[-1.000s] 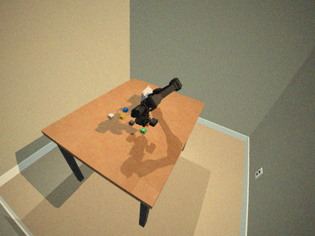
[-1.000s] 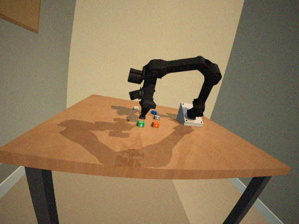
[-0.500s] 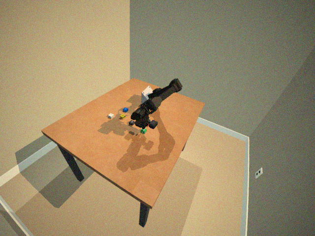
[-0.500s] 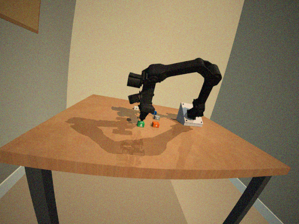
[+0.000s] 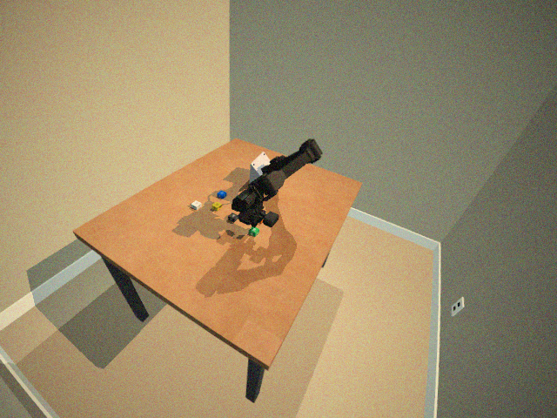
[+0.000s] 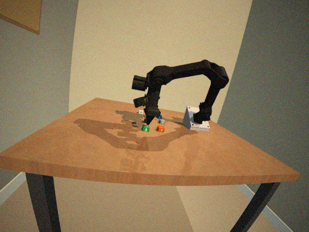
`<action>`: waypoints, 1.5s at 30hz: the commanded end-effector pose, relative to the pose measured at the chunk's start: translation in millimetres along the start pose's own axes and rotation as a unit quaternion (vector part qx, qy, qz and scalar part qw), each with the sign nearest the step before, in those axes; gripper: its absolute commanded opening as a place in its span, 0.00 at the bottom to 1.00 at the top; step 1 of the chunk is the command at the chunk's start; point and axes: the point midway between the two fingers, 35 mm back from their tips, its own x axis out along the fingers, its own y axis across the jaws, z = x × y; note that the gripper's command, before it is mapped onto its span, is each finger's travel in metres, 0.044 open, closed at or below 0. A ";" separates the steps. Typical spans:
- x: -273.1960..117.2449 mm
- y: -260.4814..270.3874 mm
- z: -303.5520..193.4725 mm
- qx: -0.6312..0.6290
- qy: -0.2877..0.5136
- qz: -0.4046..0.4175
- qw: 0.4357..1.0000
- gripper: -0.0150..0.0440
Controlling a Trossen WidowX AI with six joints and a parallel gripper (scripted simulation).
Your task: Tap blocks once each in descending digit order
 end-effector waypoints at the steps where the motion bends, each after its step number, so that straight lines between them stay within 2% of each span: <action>1: -15.5 1.0 2.3 -0.004 -0.006 0.000 1.000 0.29; 4: -24.4 0.6 3.5 -0.004 -0.007 -0.001 1.000 0.29; 9: -87.7 0.1 2.7 -0.003 -0.007 -0.003 1.000 0.29; 14: -96.3 -3.4 1.5 -0.004 -0.006 -0.003 1.000 0.29; 23: -107.0 -163.1 -33.2 0.003 -0.010 -0.025 1.000 0.29; 28: -101.1 -242.7 -88.7 0.000 -0.005 -0.015 1.000 0.29; 30: -98.0 -256.7 -103.0 -0.002 -0.005 -0.009 1.000 0.29; 37: -95.0 -258.2 -103.9 -0.002 -0.005 -0.009 1.000 0.29; 42: -26.8 -259.3 -102.2 -0.002 -0.005 -0.008 1.000 0.29; 45: -16.5 -258.6 -103.3 -0.002 -0.005 -0.008 1.000 0.29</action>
